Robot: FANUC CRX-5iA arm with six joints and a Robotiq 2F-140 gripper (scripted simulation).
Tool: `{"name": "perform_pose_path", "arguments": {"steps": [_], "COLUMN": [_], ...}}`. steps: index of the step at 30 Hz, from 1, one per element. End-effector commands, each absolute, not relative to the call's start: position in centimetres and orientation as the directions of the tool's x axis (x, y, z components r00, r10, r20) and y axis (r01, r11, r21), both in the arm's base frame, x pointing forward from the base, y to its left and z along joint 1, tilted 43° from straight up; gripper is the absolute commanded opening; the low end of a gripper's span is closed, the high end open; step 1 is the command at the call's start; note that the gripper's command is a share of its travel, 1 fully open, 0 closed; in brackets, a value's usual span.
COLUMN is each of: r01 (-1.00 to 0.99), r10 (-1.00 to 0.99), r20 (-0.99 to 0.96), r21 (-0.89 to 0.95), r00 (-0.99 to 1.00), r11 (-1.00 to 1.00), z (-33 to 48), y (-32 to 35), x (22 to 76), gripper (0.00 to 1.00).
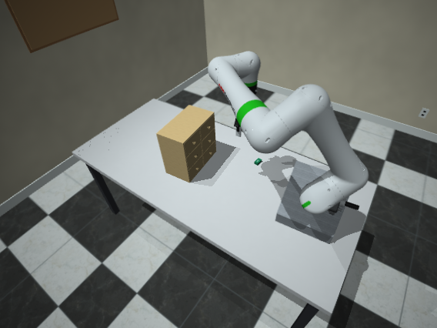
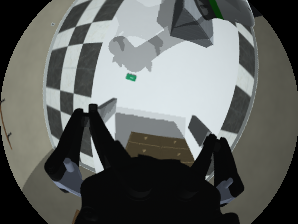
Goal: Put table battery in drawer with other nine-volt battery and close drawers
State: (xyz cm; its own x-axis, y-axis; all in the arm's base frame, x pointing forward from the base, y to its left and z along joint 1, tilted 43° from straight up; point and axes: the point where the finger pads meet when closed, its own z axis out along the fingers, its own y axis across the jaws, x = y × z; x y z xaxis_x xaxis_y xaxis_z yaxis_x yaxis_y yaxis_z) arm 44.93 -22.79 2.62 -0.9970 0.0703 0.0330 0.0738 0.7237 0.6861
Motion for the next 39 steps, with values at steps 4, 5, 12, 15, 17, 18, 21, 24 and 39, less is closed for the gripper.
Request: {"name": "perform_pose_path", "arguments": {"steps": [4, 5, 12, 15, 17, 18, 21, 24, 39], "r01": [0.048, 0.044, 0.023, 0.022, 0.022, 0.022, 0.022, 0.022, 0.022], "r10": [0.052, 0.048, 0.033, 0.033, 0.033, 0.033, 0.035, 0.044, 0.225], "r20": [0.016, 0.012, -0.002, -0.002, -0.002, -0.003, -0.005, -0.015, -0.208], "r21": [0.686, 0.686, 0.686, 0.686, 0.686, 0.686, 0.686, 0.686, 0.686], "r00": [-0.999, -0.999, -0.999, -0.999, -0.999, -0.999, -0.999, -0.999, -0.952], "r11": [0.726, 0.726, 0.727, 0.727, 0.727, 0.727, 0.727, 0.727, 0.727], "z": [-0.3, -0.8, -3.1, -3.2, -3.2, -3.2, -3.2, -3.3, -5.2], "y": [-20.1, -19.6, -17.5, -17.4, -17.4, -17.4, -17.4, -17.3, -15.6], "x": [45.1, 45.2, 45.3, 45.3, 45.3, 45.3, 45.4, 45.5, 48.2], "gripper": [1.0, 1.0, 1.0, 1.0, 1.0, 1.0, 1.0, 1.0, 1.0]}}
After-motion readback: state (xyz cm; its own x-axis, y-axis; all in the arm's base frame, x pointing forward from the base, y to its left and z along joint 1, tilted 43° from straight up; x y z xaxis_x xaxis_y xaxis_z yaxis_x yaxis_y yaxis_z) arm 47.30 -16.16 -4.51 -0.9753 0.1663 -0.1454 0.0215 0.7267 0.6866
